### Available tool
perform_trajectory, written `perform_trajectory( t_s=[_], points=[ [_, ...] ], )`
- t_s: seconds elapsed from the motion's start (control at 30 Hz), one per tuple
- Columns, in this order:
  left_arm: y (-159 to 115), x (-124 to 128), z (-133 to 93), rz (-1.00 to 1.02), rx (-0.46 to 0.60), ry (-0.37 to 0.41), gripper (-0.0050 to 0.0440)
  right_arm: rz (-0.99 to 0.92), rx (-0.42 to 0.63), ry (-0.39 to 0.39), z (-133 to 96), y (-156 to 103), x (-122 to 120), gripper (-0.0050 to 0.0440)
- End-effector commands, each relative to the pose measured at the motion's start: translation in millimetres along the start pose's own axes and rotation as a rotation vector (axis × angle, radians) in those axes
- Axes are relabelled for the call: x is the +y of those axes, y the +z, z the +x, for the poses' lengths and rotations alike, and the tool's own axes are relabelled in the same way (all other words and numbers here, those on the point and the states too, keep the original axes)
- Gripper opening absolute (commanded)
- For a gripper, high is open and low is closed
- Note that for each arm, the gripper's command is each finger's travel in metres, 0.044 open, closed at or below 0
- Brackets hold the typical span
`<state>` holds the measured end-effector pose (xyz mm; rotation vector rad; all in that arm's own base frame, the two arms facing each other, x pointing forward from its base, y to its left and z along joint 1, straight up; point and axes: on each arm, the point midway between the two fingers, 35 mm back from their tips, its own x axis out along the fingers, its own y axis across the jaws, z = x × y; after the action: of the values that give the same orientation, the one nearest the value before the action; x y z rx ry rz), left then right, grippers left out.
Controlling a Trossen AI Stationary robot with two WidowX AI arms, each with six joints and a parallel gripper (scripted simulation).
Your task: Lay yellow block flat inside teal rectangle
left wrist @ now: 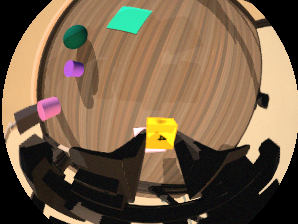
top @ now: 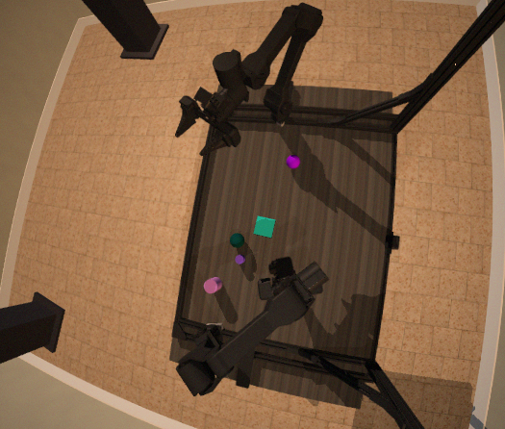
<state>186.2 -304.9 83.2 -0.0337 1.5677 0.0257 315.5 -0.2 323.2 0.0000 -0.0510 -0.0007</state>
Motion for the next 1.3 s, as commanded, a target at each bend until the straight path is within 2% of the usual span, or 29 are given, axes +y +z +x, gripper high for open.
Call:
perform_trajectory(
  t_s=[0.0, 0.43, 0.5, 1.0, 1.07, 1.27],
  points=[
    [15.6, -1.6, 1.1, 0.028, 0.003, 0.002, 0.0, 0.0, 0.001, 0.001, 0.2, -0.3, 0.2, 0.044],
    [84.4, 8.8, 1.4, 0.146, 0.002, -0.001, 0.0, 0.0, 0.001, 0.001, 0.2, -0.3, 0.2, 0.044],
    [84.4, 8.8, 1.4, 0.146, 0.002, -0.001, 0.0, 0.0, 0.001, 0.001, 0.2, -0.3, 0.2, 0.044],
    [158.0, 36.8, 2.9, 0.292, 0.002, 0.002, 0.0, 0.0, 0.001, 0.001, 0.2, -0.3, 0.2, 0.044],
    [158.0, 36.8, 2.9, 0.292, 0.002, 0.002, 0.0, 0.0, 0.001, 0.001, 0.2, -0.3, 0.2, 0.044],
    [185.7, 53.2, 4.5, 0.35, 0.003, 0.004, 0.0, 0.0, 0.001, 0.001, 0.2, -0.3, 0.2, 0.044]
  ],
)
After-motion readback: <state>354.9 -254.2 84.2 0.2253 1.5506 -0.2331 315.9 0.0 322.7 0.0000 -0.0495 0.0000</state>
